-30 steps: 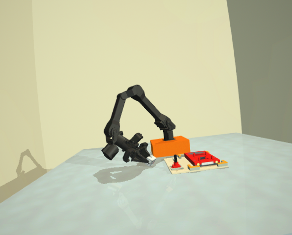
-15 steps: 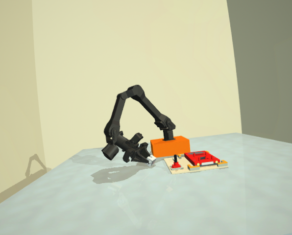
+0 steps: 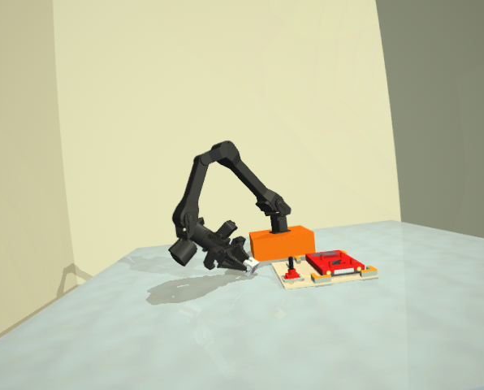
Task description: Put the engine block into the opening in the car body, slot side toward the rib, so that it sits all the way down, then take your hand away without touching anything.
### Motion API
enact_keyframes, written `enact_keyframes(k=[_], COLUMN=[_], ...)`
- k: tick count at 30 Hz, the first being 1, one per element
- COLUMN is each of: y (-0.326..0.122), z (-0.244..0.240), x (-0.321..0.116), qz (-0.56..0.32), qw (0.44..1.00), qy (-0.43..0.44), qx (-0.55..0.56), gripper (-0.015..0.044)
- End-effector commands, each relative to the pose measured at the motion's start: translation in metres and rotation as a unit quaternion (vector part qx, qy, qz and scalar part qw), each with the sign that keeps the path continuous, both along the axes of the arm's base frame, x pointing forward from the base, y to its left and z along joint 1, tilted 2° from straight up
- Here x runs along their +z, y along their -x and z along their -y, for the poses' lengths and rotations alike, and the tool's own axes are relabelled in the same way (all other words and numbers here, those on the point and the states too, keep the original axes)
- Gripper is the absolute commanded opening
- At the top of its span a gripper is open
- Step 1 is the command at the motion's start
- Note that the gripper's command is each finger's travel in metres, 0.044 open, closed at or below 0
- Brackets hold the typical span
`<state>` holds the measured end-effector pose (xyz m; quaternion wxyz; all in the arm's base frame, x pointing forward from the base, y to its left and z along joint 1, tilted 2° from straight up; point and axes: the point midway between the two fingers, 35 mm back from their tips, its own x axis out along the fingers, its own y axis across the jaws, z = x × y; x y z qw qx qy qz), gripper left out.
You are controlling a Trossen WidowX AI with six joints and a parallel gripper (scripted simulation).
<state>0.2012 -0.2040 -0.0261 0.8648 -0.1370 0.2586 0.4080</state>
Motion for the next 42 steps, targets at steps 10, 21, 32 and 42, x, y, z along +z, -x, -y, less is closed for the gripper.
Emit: enact_keyframes(k=[10, 21, 32, 42], y=[0.000, 0.000, 0.000, 0.013], z=[0.000, 0.000, 0.000, 0.016], x=[-0.002, 0.000, 0.000, 0.022], qz=[-0.001, 0.000, 0.000, -0.002], qw=[1.000, 1.000, 1.000, 1.000], qy=[0.003, 0.000, 0.000, 0.003], qx=[0.002, 0.000, 0.000, 0.002], gripper=[0.0000, 0.0236, 0.0440, 0.0440])
